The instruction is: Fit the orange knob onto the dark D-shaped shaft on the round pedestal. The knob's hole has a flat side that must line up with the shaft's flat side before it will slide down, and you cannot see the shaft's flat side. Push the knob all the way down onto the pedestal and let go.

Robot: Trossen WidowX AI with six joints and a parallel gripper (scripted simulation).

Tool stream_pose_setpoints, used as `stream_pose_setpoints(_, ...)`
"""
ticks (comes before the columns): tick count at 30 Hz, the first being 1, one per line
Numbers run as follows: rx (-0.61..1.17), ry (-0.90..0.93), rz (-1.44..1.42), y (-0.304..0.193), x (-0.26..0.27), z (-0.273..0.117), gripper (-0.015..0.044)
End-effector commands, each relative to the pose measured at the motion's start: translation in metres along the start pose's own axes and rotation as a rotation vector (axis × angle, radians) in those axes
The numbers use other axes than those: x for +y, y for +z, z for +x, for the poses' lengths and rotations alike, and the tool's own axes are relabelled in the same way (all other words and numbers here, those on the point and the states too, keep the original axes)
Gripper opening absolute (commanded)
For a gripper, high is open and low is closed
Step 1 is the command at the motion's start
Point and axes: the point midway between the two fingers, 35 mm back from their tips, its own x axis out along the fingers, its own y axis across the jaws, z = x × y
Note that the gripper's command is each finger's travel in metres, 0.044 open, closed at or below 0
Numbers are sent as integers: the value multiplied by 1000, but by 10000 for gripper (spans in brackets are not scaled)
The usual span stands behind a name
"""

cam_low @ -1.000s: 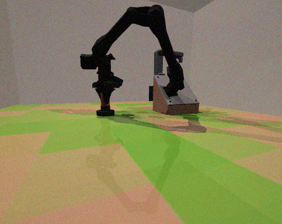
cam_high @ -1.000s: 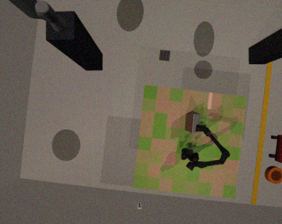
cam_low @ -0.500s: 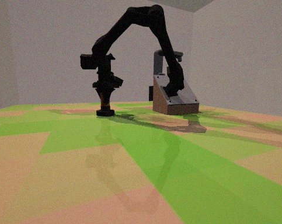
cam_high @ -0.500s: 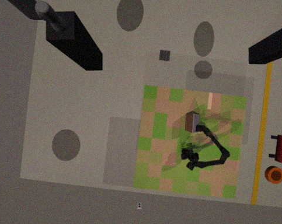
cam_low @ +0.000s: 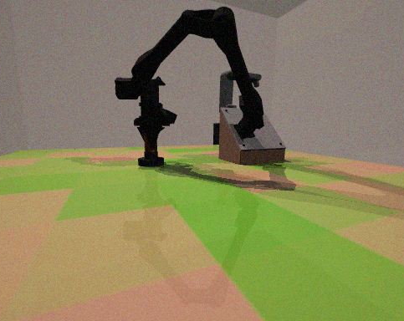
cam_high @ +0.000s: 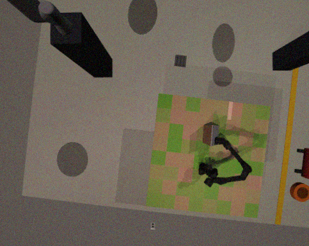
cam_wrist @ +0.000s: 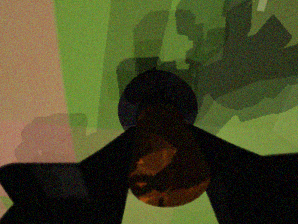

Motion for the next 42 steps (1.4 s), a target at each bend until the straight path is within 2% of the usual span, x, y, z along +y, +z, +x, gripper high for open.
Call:
stream_pose_setpoints(1,-11,13,54,3,5,0,0)
stream_pose_setpoints(23,-12,12,-55,3,5,0,0)
stream_pose_setpoints(39,-1,-1,-29,0,0,0,0)
stream_pose_setpoints(42,-1,-1,-29,0,0,0,79)
